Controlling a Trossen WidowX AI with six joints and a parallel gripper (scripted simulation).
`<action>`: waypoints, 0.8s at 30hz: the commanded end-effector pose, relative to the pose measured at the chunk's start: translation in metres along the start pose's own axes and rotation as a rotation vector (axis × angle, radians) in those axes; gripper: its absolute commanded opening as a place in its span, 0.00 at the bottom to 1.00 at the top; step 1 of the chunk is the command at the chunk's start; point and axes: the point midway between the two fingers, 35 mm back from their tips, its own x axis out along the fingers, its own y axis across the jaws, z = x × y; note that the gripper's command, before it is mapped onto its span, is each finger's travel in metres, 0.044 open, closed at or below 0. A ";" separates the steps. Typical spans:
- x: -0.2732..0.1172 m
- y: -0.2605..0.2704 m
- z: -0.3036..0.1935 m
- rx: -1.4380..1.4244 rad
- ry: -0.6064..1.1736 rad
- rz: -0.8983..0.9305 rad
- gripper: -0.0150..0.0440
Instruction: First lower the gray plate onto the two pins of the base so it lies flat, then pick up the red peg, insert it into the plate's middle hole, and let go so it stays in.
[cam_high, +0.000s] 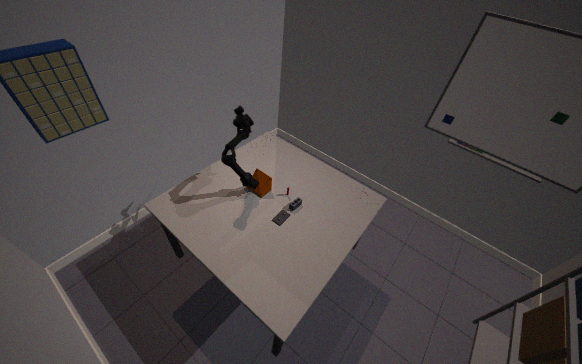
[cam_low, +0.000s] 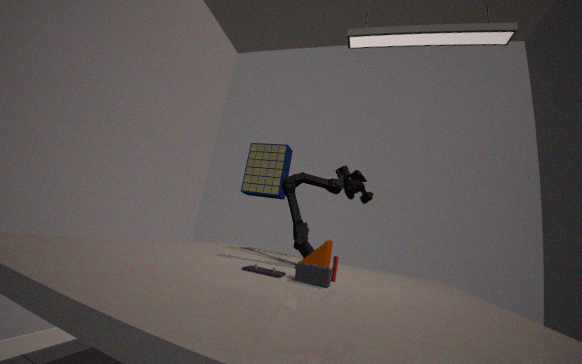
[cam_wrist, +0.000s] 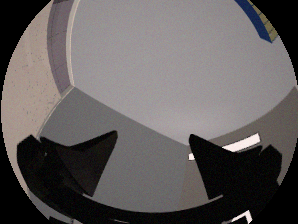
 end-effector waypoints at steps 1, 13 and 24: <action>-0.014 0.020 -0.059 0.149 0.156 0.078 1.00; -0.088 0.074 -0.180 0.461 0.488 0.192 1.00; -0.179 0.133 -0.253 0.786 0.831 0.311 1.00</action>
